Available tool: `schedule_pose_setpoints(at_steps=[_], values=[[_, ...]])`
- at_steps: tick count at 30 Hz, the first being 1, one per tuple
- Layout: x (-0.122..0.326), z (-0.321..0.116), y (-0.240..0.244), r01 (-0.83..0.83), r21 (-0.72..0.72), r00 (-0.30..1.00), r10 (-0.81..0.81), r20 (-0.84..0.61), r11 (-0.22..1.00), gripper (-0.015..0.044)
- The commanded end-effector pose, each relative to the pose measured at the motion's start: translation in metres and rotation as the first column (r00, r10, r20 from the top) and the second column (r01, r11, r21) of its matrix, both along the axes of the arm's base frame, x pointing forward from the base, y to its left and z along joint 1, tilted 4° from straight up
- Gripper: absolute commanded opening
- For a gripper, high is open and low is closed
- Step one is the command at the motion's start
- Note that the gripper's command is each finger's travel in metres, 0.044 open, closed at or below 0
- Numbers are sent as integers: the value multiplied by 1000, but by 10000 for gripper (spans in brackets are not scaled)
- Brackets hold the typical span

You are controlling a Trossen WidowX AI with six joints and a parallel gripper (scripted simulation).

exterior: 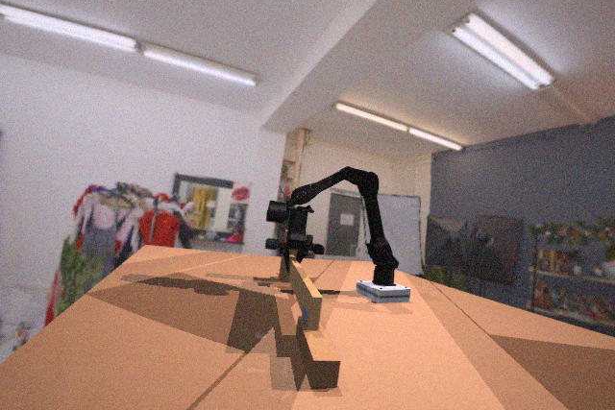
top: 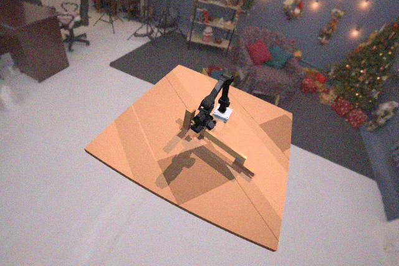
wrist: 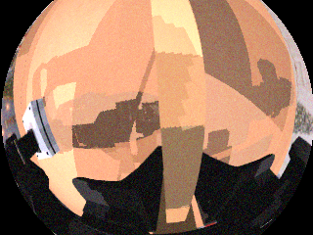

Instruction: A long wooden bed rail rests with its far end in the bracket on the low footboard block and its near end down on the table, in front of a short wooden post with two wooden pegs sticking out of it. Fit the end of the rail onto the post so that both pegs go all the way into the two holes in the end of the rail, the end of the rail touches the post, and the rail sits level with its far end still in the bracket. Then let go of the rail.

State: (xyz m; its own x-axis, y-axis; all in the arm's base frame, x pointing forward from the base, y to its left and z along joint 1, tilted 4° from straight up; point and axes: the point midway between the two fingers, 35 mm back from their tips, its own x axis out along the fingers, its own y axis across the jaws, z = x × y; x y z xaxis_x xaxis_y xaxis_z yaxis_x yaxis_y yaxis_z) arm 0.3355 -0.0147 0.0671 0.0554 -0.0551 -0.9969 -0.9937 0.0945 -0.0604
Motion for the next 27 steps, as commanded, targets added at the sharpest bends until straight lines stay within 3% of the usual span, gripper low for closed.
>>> schedule_pose_setpoints(at_steps=[1,27], values=[[0,1,-2,-3,-1,1000,3,1,1000,0],[-1,1,-10,-3,-2,1000,3,1,1000,0]])
